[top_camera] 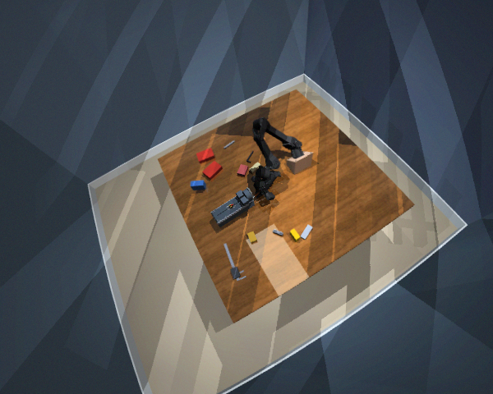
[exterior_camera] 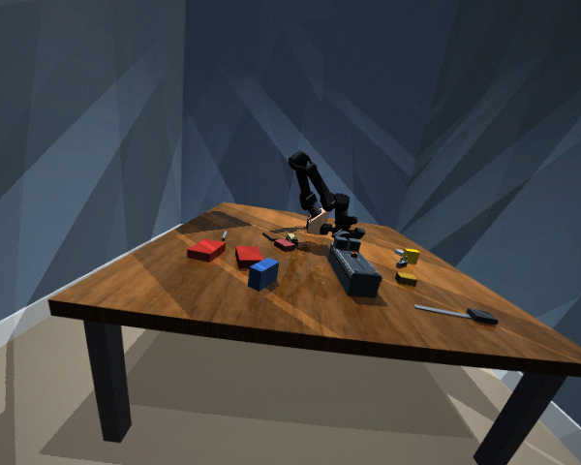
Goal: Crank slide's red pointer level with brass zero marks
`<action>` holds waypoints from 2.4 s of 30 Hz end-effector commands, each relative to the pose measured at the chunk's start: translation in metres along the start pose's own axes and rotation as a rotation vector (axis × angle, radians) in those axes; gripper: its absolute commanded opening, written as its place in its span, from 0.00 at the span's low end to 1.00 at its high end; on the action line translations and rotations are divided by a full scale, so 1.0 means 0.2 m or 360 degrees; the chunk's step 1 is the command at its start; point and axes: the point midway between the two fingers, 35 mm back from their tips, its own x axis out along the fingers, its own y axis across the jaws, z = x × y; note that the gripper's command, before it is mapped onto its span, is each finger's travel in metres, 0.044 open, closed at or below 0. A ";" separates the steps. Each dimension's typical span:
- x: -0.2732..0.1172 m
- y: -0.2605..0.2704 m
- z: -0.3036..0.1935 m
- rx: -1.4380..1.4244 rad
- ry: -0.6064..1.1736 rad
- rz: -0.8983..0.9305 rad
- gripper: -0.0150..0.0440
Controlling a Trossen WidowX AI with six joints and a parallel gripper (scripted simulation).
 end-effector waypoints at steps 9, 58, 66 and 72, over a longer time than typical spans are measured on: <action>0.00 0.00 0.00 0.0006 -0.0004 0.0007 0.25; -0.11 0.01 0.12 0.0002 0.0001 0.0006 1.00; -0.19 0.01 0.20 0.0003 0.0000 0.0008 1.00; -0.30 0.03 0.34 0.0000 0.0010 0.0021 1.00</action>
